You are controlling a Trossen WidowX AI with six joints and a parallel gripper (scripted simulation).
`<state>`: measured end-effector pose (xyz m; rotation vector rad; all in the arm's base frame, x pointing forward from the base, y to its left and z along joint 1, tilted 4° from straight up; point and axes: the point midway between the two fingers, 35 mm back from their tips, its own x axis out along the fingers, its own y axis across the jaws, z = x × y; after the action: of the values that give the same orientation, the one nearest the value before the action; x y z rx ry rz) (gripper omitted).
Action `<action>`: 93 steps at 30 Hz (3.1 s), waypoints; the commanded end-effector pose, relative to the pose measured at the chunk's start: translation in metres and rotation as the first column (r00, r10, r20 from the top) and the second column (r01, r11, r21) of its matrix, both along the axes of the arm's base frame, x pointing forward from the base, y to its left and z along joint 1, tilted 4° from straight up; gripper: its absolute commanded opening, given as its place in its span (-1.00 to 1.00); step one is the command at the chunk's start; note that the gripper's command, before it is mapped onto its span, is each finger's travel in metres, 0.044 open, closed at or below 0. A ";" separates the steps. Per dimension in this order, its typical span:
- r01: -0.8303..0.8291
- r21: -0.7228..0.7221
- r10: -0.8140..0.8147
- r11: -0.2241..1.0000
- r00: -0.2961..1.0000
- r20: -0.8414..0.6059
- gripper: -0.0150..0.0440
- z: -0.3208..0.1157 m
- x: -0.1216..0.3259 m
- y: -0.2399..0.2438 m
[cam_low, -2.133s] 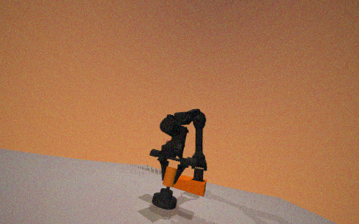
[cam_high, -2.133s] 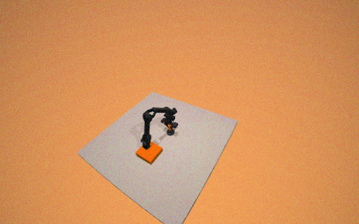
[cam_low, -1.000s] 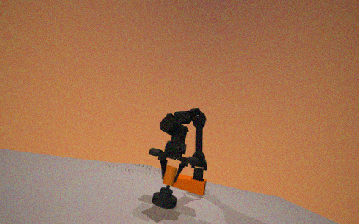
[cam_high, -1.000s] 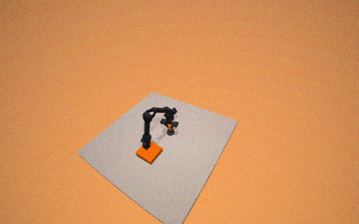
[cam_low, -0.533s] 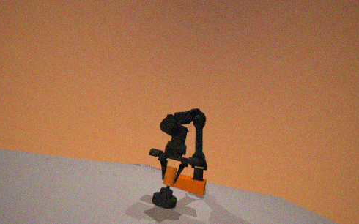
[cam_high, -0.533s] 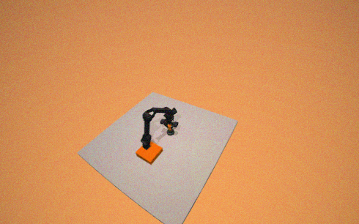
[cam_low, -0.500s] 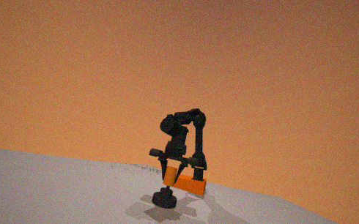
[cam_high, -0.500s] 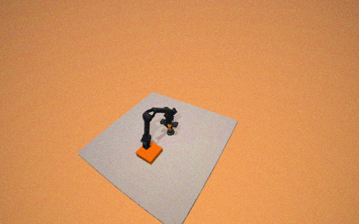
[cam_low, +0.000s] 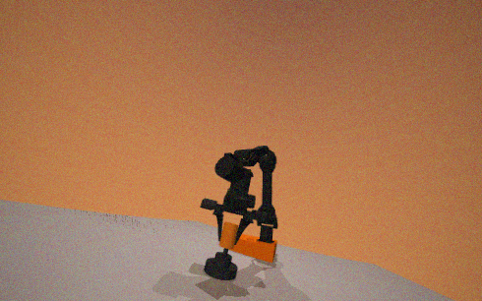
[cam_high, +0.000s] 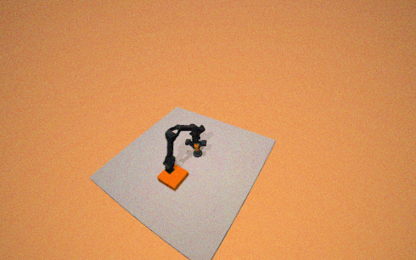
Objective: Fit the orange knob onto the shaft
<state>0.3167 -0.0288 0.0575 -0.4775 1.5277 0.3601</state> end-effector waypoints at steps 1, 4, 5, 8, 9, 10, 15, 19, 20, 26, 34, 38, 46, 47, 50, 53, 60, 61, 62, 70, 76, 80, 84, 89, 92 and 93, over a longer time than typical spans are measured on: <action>-0.011 0.001 0.011 1.000 1.000 0.006 -0.49 0.002 0.004 0.000; -0.011 0.001 0.011 1.000 1.000 0.006 -0.49 -0.001 0.004 0.000; -0.011 0.001 0.011 1.000 1.000 0.006 -0.49 -0.001 0.004 0.000; -0.011 0.001 0.011 1.000 1.000 0.006 -0.49 -0.002 0.004 0.000; -0.011 0.001 0.011 1.000 1.000 0.006 -0.49 -0.002 0.004 0.000; -0.011 0.001 0.011 1.000 1.000 0.006 -0.49 -0.003 0.004 0.000; -0.011 0.001 0.011 1.000 1.000 0.006 -0.49 -0.004 0.003 0.000; -0.011 0.001 0.011 1.000 1.000 0.006 -0.49 -0.003 0.003 0.000; -0.011 0.001 0.011 1.000 1.000 0.006 -0.49 -0.003 0.003 0.000; -0.011 0.001 0.011 1.000 1.000 0.006 -0.49 0.001 0.000 0.001; -0.218 -0.003 0.218 0.976 0.976 -0.009 -0.49 0.003 0.000 0.000; -0.218 -0.003 0.218 0.976 0.976 -0.009 -0.49 0.002 0.001 0.000; -0.218 -0.003 0.218 0.976 0.976 -0.009 -0.49 -0.001 0.003 0.000; -0.218 -0.003 0.218 0.976 0.976 -0.009 -0.49 -0.001 0.003 0.000; -0.218 -0.003 0.218 0.976 0.976 -0.009 -0.49 -0.002 0.003 0.000; -0.218 -0.003 0.218 0.976 0.976 -0.009 -0.49 -0.003 0.002 0.000; -0.218 -0.003 0.218 0.976 0.976 -0.009 -0.49 -0.004 0.000 0.000; -0.218 -0.003 0.218 0.976 0.976 -0.009 -0.49 -0.004 0.000 0.000; -0.218 -0.003 0.218 0.976 0.976 -0.009 -0.49 -0.003 0.000 0.000; -0.270 -0.003 0.270 0.963 0.963 -0.013 -0.49 0.001 0.001 0.000; -0.416 -0.004 0.415 0.910 0.909 -0.024 -0.49 0.003 0.003 0.000; -0.416 -0.004 0.415 0.910 0.909 -0.024 -0.49 0.002 0.005 0.000; -0.416 -0.004 0.415 0.910 0.909 -0.024 -0.49 -0.001 0.004 0.000; -0.416 -0.004 0.415 0.910 0.909 -0.024 -0.49 -0.002 0.004 0.000; -0.416 -0.004 0.415 0.910 0.909 -0.025 -0.49 -0.003 0.002 0.000; -0.416 -0.004 0.415 0.910 0.909 -0.025 -0.49 -0.004 0.002 0.000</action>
<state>0.3193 -0.0291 0.0544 -0.8094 1.4482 0.6885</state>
